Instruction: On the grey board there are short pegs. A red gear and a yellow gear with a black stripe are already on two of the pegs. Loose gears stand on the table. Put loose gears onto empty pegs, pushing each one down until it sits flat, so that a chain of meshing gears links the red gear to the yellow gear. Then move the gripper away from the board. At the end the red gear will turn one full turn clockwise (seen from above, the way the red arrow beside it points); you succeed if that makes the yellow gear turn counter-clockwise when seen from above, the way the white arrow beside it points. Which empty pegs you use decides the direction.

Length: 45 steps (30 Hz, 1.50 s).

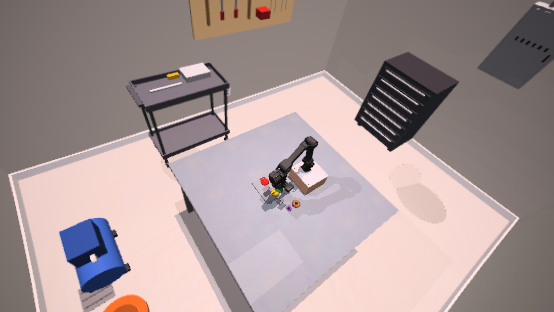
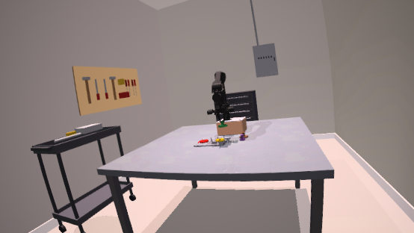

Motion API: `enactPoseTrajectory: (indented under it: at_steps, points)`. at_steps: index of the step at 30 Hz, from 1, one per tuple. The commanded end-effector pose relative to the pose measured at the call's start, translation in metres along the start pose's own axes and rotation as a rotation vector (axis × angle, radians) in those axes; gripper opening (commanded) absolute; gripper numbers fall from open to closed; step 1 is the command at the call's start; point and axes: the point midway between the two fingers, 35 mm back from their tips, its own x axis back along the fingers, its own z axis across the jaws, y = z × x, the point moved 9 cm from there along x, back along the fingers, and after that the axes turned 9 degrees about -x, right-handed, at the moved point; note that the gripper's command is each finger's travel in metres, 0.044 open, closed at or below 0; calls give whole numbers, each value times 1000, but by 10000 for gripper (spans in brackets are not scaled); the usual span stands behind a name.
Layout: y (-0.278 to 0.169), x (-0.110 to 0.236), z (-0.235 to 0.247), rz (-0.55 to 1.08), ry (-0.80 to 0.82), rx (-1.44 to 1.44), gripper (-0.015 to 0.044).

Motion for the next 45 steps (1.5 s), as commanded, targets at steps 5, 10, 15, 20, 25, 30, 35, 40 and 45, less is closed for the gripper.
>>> enactPoseTrajectory:
  at_steps: [5, 10, 15, 20, 25, 30, 35, 40, 45]
  points:
    - [-4, -8, -19, -5, -5, 9, 0]
    - [-7, -13, -30, -6, -7, 13, 0]
    - [-10, -19, -41, -5, -10, 19, 0]
    - [-14, -24, -52, -5, -13, 24, 0]
    - [-18, -30, -63, -6, -14, 27, 0]
    - [-23, -35, -74, -6, -15, 30, 0]
    - [-28, -40, -84, -7, -16, 33, 0]
    - [-34, -46, -94, -8, -18, 35, 0]
    - [-41, -51, -103, -8, -19, 38, 0]
